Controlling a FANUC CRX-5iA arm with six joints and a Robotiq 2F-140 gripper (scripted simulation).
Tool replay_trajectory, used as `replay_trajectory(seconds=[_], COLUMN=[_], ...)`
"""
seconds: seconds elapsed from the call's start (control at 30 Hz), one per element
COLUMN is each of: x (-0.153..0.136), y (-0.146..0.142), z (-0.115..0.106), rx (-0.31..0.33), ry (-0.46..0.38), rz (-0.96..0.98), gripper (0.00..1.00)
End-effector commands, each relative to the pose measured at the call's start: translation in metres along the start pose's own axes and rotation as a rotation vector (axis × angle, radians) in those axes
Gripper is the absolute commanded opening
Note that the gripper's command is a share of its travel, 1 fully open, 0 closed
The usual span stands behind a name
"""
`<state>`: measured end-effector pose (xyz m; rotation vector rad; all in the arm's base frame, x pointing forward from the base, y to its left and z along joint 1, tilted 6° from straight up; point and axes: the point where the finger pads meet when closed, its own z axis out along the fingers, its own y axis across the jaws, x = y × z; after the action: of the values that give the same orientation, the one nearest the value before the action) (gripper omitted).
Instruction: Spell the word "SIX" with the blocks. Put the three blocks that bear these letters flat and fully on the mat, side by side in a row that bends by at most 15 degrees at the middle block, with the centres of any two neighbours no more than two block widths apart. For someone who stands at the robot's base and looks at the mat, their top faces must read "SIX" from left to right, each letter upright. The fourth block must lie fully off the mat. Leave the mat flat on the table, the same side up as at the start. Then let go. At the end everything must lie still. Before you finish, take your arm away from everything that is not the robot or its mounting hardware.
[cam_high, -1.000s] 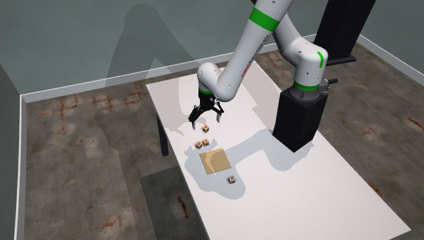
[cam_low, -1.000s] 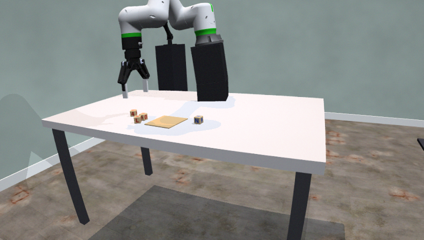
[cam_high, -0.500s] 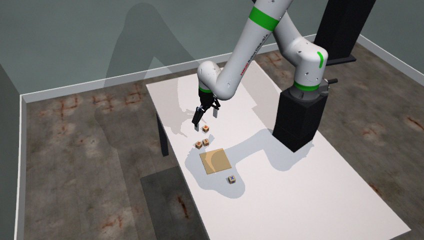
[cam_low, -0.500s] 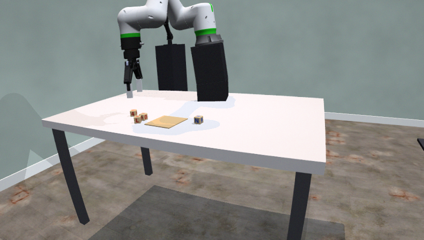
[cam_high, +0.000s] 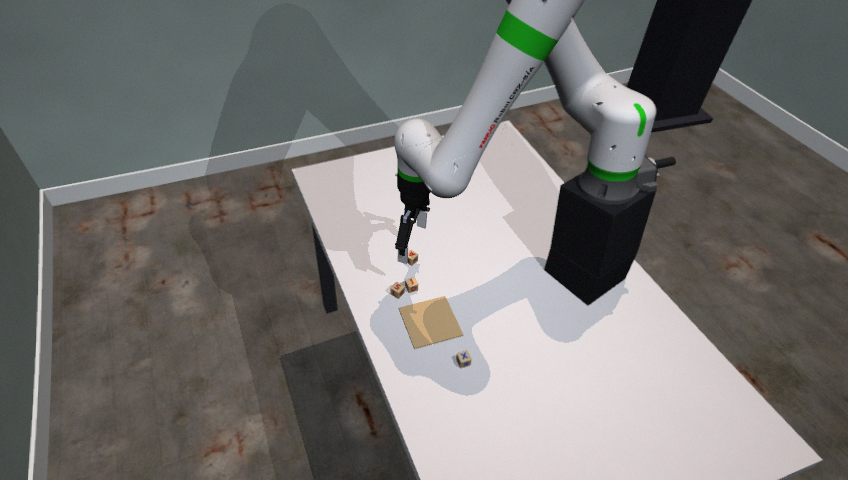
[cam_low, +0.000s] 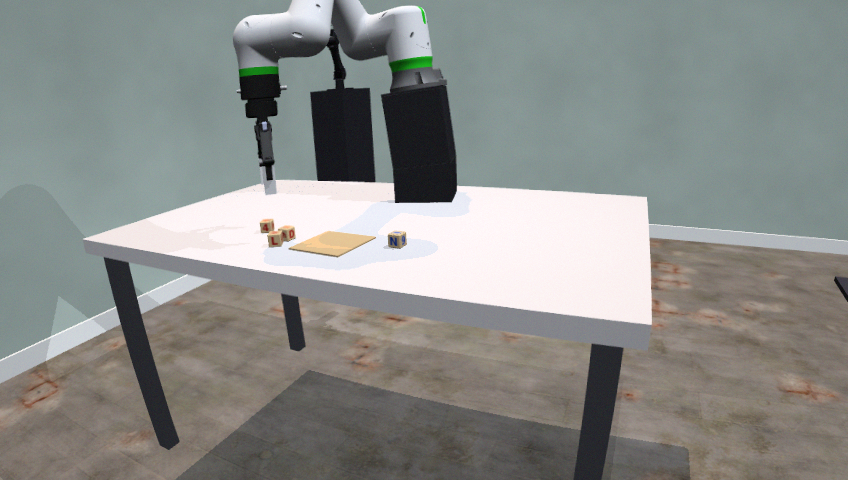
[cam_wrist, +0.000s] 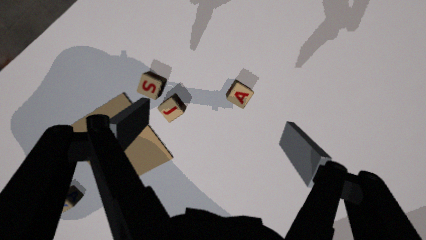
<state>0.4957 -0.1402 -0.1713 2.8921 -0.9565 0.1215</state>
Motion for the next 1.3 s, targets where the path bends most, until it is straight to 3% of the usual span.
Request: replay_trajectory(seconds=[0.0, 1.27], x=[0.001, 0.009], y=[0.004, 0.032], z=[0.000, 0.000], rx=[0.013, 0.021], ry=[-0.017, -0.009], rz=[-0.137, -1.147], gripper=[1.00, 1.00])
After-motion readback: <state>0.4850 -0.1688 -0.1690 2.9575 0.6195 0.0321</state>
